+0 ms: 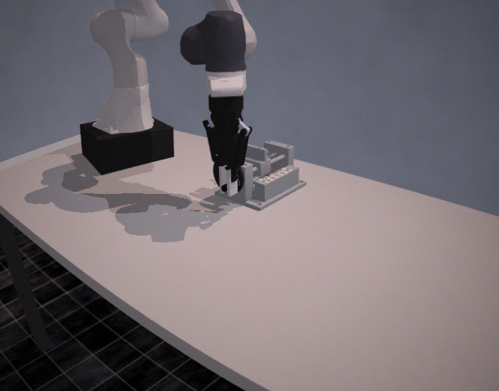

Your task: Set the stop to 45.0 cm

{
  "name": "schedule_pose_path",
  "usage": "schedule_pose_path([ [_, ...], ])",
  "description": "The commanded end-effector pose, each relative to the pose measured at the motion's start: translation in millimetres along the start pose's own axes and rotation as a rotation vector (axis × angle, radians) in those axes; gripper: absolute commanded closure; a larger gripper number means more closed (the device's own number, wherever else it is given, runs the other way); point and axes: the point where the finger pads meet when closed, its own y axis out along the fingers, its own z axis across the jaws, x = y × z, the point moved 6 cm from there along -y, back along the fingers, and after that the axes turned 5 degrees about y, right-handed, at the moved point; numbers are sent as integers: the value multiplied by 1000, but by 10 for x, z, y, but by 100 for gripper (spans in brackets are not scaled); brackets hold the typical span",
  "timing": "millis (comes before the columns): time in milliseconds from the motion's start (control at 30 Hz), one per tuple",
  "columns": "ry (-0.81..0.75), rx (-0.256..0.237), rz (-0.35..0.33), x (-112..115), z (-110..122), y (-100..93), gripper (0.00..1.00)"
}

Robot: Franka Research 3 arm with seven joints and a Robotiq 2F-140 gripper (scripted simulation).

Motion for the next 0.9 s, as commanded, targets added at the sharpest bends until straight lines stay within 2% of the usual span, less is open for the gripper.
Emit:
schedule_pose_path([
  [0,1,-1,2,3,13,44,96],
  [867,1,-1,2,-5,102,173,96],
])
